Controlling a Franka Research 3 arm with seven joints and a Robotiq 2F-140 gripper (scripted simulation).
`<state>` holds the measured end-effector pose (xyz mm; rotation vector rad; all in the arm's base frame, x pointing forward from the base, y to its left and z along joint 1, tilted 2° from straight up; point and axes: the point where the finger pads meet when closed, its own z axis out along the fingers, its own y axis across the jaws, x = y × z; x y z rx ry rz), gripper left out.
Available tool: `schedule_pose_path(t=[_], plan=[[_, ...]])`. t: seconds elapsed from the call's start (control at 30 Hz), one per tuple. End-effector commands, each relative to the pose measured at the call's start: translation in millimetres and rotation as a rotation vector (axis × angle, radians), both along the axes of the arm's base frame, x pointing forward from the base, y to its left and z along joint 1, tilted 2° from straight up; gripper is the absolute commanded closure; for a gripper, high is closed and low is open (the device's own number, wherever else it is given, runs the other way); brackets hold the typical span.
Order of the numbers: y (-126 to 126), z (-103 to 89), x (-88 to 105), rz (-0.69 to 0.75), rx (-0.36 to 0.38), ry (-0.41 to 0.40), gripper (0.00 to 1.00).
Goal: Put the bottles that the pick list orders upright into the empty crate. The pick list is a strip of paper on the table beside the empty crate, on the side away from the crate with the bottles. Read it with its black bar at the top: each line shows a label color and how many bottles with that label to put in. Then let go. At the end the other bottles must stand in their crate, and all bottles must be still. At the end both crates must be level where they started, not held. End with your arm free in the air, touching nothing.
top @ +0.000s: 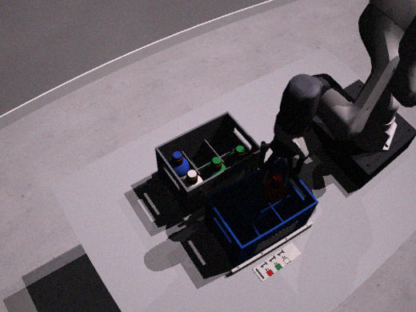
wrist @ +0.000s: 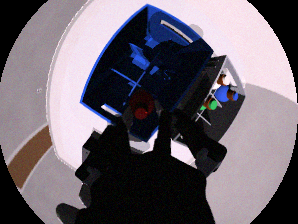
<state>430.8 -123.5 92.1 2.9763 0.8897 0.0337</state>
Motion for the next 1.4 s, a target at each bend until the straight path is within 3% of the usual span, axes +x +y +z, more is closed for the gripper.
schedule_pose_path(t=[0.0, 0.37, 1.37], plan=[[0.1, -0.6, 0.5, -0.001, -0.001, -0.001, 0.62], [0.1, -0.6, 0.5, -0.001, -0.001, -0.001, 0.62], [2.1, 68.7, -1.7, -0.001, -0.001, -0.001, 0.62]])
